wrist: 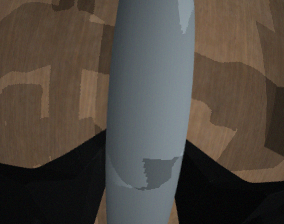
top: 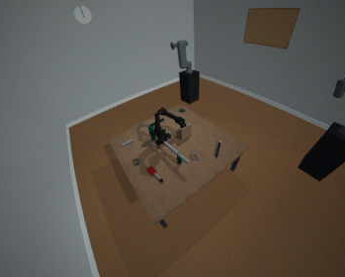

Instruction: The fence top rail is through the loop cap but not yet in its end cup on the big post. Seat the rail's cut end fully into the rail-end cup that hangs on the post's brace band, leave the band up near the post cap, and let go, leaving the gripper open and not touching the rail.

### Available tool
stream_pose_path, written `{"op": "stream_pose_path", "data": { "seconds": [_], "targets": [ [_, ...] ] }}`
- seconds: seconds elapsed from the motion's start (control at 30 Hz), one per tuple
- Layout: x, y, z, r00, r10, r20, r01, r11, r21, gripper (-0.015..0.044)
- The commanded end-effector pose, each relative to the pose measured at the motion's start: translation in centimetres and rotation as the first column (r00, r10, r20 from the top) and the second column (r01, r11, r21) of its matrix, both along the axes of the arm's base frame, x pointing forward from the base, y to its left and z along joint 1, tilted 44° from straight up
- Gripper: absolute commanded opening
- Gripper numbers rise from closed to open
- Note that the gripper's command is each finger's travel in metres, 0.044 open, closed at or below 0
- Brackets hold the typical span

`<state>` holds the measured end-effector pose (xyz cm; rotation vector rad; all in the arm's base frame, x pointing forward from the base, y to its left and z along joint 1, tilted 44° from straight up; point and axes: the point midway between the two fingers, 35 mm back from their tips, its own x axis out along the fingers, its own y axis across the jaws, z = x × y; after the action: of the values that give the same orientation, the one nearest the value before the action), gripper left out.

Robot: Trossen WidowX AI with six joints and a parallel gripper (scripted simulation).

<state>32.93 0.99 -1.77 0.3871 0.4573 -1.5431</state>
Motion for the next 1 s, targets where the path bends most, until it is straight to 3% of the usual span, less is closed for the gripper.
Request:
{"op": "stream_pose_path", "data": {
  "seconds": [0.0, 0.97],
  "targets": [
    [0.12, 0.05, 0.36, 1.0, 0.006, 0.005, -0.006, 1.0, -0.008, 0.0],
    [0.29, 0.28, 0.6, 1.0, 0.008, 0.004, -0.008, 1.0, -0.011, 0.0]
  ]
}}
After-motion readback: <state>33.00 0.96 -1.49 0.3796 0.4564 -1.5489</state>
